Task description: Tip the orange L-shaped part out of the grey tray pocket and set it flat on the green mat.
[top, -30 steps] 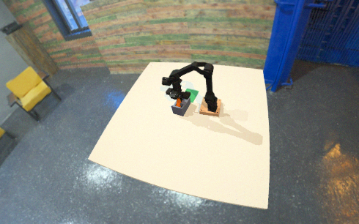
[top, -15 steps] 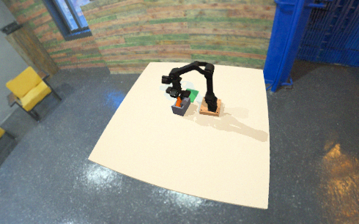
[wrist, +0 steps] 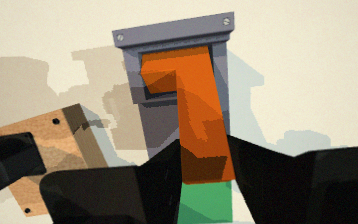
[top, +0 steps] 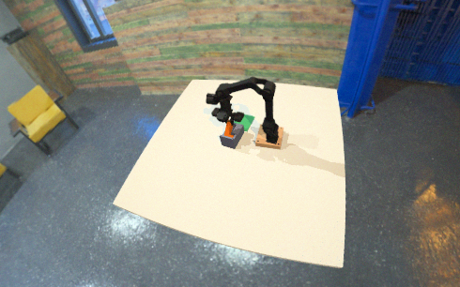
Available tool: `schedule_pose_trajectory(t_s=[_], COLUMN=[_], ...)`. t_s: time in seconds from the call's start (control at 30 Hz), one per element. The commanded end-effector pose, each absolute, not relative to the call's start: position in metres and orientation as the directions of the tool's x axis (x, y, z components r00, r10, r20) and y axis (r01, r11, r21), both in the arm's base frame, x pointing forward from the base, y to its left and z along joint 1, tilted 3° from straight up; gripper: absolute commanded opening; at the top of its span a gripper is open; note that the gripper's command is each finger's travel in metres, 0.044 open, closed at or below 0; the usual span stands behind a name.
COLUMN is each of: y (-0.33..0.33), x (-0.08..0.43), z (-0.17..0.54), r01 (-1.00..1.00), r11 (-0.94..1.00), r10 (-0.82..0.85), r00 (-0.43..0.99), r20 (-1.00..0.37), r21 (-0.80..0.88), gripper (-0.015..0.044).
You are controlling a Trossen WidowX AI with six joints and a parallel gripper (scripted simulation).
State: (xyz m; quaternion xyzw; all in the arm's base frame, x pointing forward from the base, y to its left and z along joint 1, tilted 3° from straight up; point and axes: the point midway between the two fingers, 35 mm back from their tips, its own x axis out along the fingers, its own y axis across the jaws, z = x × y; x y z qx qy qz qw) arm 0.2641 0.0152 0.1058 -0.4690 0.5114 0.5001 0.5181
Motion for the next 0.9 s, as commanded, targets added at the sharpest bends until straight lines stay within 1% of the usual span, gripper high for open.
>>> schedule_pose_trajectory(t_s=[0.0,0.87], y=[0.016,0.014], x=[0.266,0.266], z=[0.114,0.149], r01=[-0.998,-0.998], r11=[0.055,0.055], r10=[0.045,0.045], r00=[-0.015,-0.015], r20=[-0.999,-0.999], r21=[0.018,0.018], gripper=[0.0,0.0])
